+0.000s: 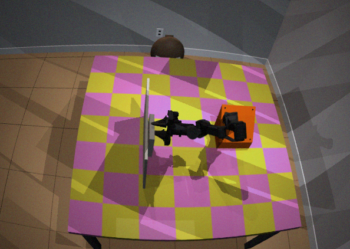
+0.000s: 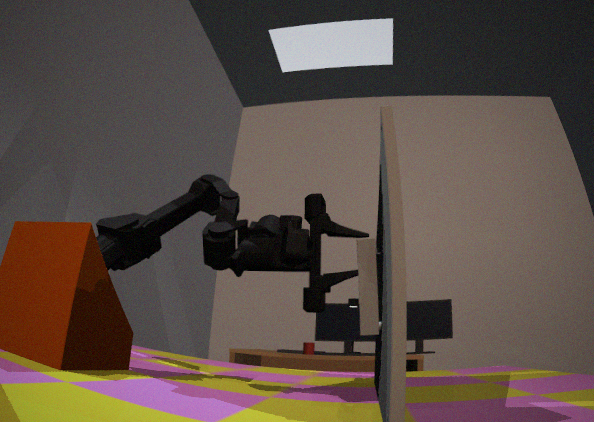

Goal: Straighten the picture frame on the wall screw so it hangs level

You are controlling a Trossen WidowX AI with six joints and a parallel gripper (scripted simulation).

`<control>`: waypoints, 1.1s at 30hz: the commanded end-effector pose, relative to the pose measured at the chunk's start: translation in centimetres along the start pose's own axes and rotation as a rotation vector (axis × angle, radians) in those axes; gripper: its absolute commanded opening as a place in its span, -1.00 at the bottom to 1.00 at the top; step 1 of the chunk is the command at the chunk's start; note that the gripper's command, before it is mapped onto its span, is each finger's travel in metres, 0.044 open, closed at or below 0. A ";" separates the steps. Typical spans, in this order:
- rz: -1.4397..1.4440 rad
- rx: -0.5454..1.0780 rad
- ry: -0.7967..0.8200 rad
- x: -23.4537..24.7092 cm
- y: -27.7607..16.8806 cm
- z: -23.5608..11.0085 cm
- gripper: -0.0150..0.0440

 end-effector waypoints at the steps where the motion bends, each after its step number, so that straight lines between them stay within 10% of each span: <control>1: -0.004 0.001 -0.006 -0.1 0.0 0.0 0.39; 20: -0.004 0.001 -0.006 -0.2 0.0 0.0 -0.49; 33: -0.004 0.001 -0.006 0.0 0.0 0.0 -0.49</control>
Point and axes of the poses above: the point midway between the two fingers, 35 mm back from their tips, its own z axis out along the fingers, its own x axis across the jaws, y = z × x, the point moved 4 cm from there along -z, back along the fingers, and after that the axes turned 2 degrees about z, right-handed, at the moved point
